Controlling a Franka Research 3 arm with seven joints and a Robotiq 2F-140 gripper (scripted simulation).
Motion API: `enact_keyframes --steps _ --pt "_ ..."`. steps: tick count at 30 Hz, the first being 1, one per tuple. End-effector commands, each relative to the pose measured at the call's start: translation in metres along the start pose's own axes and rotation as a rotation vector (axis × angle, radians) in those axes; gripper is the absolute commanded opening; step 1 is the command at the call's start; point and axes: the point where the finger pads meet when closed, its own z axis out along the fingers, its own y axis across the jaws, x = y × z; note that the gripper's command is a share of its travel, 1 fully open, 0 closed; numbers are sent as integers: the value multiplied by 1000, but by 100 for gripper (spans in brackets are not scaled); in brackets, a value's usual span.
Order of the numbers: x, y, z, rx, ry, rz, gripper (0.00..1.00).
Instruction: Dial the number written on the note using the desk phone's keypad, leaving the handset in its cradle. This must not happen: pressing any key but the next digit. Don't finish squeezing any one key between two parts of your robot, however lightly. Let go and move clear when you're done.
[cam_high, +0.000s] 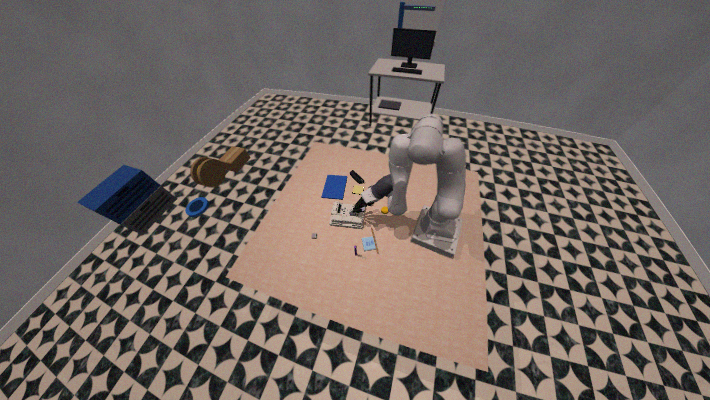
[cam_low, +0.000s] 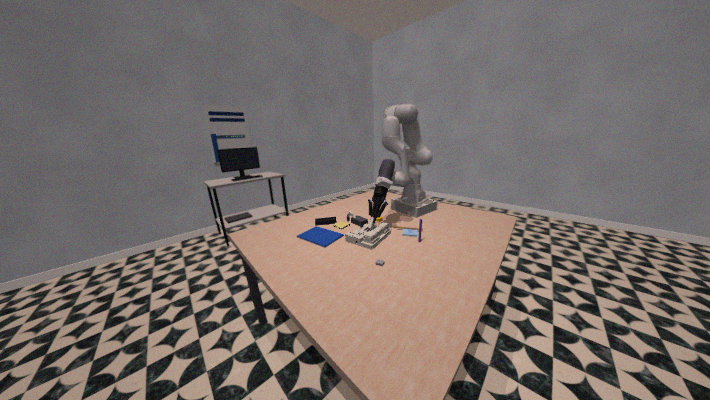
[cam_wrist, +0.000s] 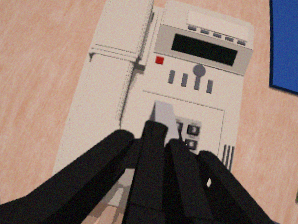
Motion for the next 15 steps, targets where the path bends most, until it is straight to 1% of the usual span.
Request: enact_keyframes --steps 1,15 --pt "9 2 1 -8 35 -38 0" --pt "6 2 5 -8 35 -38 0"
